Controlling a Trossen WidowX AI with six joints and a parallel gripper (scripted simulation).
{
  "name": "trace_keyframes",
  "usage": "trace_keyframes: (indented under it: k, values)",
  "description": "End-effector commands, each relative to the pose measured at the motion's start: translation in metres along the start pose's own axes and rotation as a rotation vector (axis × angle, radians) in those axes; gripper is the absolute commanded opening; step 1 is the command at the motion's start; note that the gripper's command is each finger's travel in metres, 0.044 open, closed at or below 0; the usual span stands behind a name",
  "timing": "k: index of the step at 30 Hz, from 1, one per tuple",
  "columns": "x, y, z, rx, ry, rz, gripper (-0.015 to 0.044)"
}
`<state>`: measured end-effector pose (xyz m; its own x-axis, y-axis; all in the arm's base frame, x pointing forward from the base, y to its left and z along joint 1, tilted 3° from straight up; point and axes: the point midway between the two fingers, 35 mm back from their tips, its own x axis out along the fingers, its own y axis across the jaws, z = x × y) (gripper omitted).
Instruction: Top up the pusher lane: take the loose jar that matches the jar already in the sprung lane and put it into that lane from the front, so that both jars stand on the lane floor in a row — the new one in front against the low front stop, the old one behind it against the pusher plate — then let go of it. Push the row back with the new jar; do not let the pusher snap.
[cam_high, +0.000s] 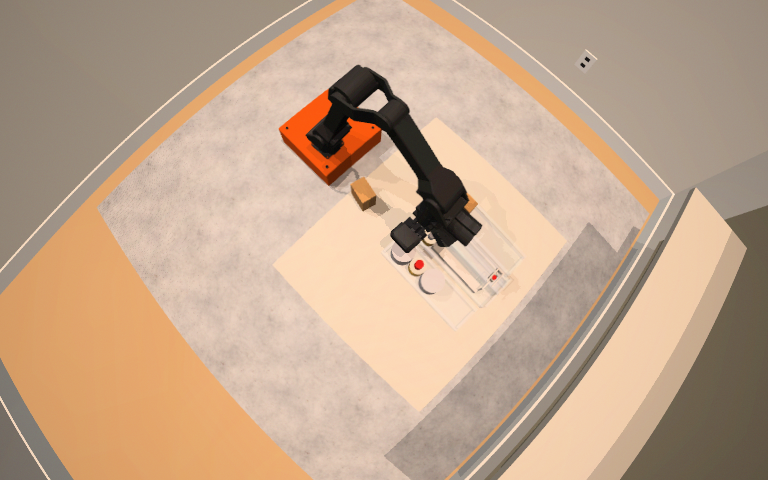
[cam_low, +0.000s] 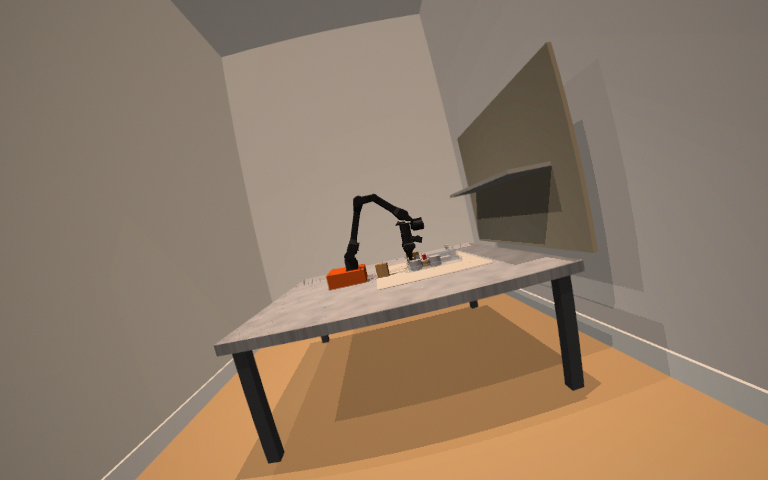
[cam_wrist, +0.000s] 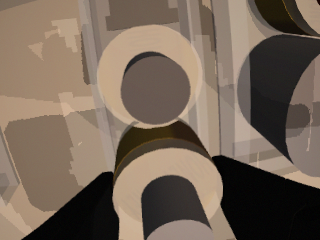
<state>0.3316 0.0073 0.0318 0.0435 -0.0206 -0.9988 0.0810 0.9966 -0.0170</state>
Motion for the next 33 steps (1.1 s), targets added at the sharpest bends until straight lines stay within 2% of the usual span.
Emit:
trace_keyframes:
  k: [1,33]
  values:
    - [-0.003,0.0003,0.0071,-0.003,-0.026,0.001,0.0]
    - [-0.0002,0.0003,0.0072,-0.003,-0.026,0.001,0.0]
